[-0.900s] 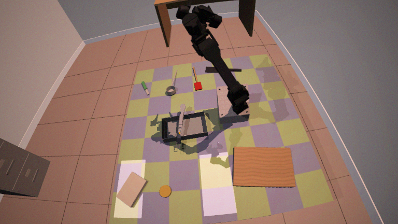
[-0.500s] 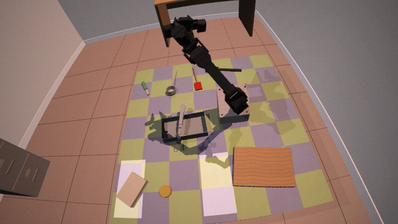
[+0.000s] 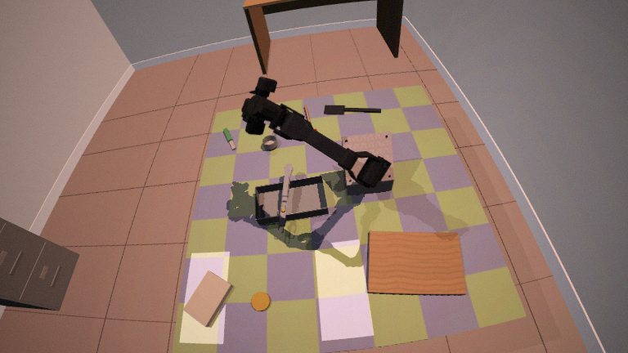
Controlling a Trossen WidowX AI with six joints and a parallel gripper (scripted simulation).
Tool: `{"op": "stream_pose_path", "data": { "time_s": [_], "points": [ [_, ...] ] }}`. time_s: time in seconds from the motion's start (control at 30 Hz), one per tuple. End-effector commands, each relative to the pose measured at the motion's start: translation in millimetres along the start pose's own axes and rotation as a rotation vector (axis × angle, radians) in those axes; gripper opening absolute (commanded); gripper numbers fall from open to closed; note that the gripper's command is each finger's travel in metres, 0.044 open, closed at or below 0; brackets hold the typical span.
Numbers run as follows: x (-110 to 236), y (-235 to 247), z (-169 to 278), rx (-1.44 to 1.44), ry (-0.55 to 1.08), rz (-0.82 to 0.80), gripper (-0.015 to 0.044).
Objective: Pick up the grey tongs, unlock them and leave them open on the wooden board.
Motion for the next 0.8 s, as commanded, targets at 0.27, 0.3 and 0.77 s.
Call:
{"op": "stream_pose_path", "data": {
  "time_s": [0.27, 0.3, 0.77],
  "points": [
    [12, 178, 68, 0.685, -0.17, -0.597, 0.026],
    [16, 190, 75, 0.736, -0.195, -0.644, 0.026],
    [83, 294, 167, 1.196, -0.568, -1.113, 0.026]
  ]
}}
Point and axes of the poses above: the point midway between the two fingers, 35 mm back from their tips, its own x axis back along the fingers, its own y axis across the jaws, z = x × y, the point moved 4 cm from there along x, back along the fingers, and after that the axes turned 2 degrees about x, right-handed, at the moved point
